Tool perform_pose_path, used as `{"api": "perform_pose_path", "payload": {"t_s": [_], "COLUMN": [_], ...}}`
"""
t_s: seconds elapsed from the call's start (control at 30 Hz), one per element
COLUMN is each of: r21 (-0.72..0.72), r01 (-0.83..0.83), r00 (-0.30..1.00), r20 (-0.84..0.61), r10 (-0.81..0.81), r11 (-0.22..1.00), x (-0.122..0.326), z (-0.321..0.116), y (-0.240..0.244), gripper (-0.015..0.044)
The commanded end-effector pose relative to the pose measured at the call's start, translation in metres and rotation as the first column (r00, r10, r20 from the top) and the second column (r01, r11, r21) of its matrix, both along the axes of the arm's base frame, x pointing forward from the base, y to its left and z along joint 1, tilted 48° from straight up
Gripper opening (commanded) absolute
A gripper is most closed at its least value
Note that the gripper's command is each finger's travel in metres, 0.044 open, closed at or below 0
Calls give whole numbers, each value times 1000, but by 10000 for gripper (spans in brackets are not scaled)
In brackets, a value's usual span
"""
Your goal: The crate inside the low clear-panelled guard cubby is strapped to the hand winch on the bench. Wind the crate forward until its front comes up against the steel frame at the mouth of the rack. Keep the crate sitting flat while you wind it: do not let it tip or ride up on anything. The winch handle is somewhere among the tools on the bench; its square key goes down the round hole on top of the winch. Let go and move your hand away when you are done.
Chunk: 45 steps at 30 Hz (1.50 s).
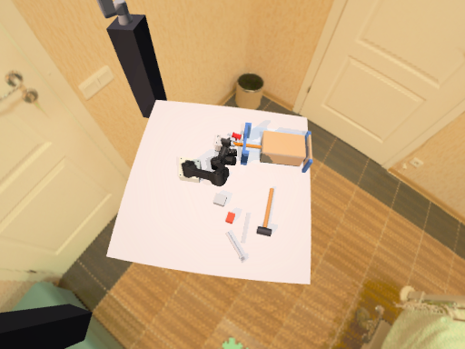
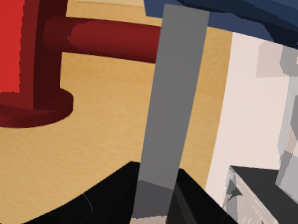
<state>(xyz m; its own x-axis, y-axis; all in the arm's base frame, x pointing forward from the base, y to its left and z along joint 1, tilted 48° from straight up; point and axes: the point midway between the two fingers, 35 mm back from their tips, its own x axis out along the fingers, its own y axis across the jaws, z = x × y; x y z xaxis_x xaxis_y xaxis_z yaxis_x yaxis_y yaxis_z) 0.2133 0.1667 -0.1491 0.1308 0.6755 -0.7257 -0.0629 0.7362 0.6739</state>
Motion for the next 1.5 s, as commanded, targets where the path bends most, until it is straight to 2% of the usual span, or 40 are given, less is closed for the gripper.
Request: {"api": "perform_pose_path", "payload": {"t_s": [0.0,1.47], "r21": [7,3], "r01": [-4,6], "r00": [1000,1000], "r20": [1,7], "r10": [4,-6], "r11": [1000,1000], "x": [-2,-2], "z": [-1,-9], "y": [0,-7], "gripper": [0,0]}}
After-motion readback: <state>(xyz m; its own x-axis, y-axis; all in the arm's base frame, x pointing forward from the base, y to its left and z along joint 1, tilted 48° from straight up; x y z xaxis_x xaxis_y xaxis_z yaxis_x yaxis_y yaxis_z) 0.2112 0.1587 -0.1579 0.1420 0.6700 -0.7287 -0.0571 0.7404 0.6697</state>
